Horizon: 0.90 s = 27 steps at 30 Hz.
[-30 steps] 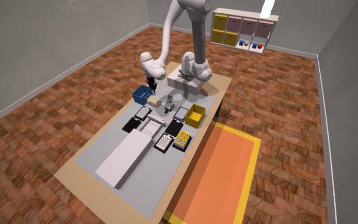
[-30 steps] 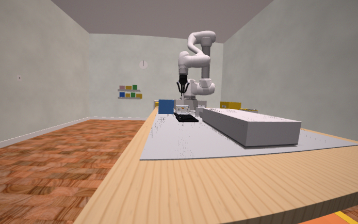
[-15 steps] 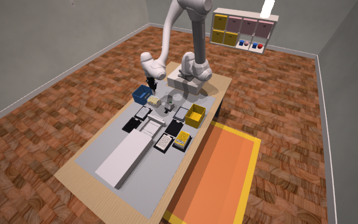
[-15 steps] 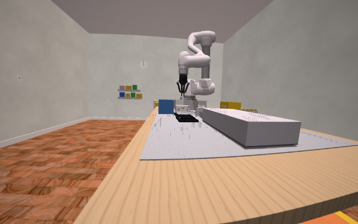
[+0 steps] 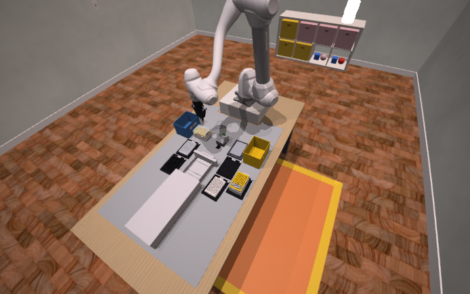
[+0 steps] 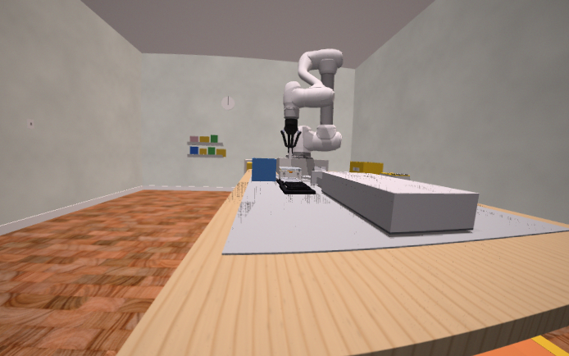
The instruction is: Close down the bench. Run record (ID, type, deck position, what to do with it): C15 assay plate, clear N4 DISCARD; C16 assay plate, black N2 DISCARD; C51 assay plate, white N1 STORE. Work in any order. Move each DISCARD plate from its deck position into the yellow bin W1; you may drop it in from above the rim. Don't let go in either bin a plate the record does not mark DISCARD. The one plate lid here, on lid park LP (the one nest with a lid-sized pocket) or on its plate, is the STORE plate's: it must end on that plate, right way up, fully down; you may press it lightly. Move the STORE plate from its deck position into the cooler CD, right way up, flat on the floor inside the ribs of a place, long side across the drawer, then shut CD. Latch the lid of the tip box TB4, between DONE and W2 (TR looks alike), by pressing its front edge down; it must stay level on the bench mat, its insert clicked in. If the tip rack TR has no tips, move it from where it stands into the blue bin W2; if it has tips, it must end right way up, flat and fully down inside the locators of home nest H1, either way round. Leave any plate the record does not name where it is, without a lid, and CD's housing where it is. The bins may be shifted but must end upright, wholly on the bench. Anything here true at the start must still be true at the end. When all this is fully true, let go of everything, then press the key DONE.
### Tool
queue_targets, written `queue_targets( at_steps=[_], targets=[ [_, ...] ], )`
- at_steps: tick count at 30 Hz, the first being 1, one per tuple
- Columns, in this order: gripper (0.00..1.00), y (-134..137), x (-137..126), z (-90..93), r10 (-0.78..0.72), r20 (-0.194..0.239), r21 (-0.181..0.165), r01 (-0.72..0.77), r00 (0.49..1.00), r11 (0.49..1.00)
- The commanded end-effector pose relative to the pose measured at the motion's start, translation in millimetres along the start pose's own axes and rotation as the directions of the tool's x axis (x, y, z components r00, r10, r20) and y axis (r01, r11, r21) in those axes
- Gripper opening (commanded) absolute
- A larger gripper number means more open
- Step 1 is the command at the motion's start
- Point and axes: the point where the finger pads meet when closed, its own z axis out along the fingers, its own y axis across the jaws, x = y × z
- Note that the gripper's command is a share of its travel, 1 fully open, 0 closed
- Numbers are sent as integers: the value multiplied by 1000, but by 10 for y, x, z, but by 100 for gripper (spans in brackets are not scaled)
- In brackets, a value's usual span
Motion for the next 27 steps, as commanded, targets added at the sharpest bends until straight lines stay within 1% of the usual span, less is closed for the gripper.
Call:
queue_targets(
  at_steps=[1,18,27],
  targets=[
    [0,17,-22,23,0,2,0,0,1000,1000],
    [0,17,-22,23,0,2,0,0,1000,1000],
    [0,17,-22,117,0,2,0,0,1000,1000]
  ],
)
